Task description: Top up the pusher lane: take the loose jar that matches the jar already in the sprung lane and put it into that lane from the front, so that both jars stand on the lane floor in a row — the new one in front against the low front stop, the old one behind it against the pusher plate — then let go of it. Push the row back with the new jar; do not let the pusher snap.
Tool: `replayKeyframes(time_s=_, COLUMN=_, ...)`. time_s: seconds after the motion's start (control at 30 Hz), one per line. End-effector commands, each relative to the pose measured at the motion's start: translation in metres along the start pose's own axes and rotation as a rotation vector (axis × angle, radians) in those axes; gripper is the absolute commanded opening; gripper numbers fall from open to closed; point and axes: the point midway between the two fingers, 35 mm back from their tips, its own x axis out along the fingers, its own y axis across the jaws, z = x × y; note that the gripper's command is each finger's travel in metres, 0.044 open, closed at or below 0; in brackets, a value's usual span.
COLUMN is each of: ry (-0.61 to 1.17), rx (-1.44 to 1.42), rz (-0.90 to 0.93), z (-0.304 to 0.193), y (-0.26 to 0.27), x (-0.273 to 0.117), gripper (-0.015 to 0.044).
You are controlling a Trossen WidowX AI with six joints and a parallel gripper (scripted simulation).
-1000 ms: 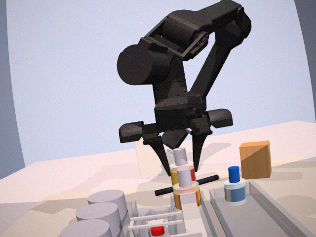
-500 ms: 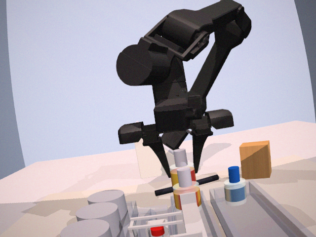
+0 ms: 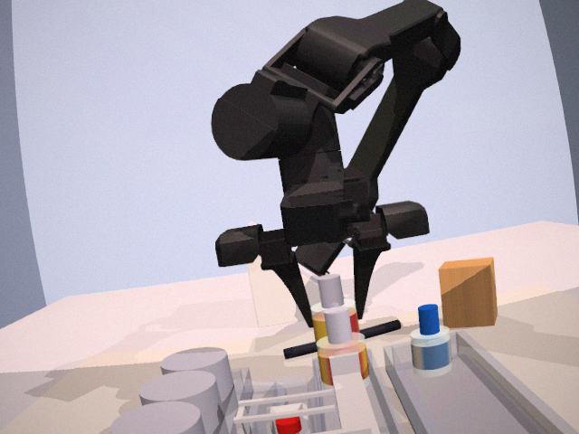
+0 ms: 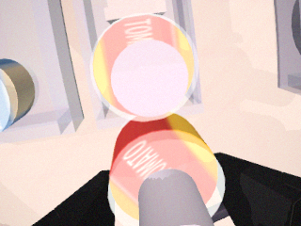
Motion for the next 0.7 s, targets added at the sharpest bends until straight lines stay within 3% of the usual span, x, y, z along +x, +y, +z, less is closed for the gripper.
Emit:
replayKeyframes(time_s=0.0, ry=-0.020, rx=-0.010, rz=-0.001, z=0.0083, y=0.0005, x=-0.0019, gripper=0.0000)
replayKeyframes(time_s=0.67, ry=-0.020, rx=-0.011, rz=-0.001, z=0.0178, y=0.0008, x=-0.0021, gripper=0.0000)
